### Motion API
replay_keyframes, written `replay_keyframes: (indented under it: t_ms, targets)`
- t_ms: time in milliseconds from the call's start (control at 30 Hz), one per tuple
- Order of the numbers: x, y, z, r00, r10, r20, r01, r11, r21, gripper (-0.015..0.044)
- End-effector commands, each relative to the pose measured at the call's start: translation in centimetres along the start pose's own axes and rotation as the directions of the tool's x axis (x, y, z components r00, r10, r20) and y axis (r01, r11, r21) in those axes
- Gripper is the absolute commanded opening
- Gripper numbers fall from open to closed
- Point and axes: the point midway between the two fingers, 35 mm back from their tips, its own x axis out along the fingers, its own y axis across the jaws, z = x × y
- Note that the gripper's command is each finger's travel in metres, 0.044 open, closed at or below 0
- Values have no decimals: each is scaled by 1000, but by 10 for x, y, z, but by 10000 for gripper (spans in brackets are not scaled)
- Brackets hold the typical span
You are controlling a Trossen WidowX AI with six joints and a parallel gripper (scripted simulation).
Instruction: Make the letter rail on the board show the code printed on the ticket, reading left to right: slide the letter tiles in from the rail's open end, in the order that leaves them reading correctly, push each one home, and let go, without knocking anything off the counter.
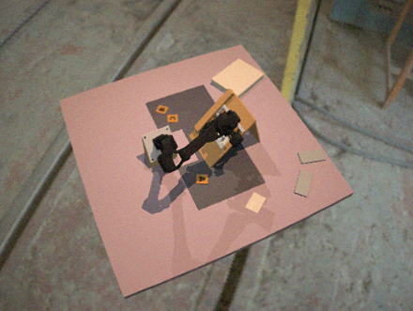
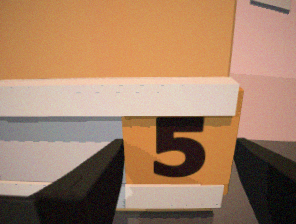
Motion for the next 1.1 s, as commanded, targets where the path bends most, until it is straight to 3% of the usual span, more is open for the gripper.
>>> replay_keyframes:
  t_ms: [0,1067]
  targets:
    - [0,4,-1,1000,-2,-4,2,1000,3,0]
    - [1,31,-3,1000,-1,-4,1,1000,4,0]
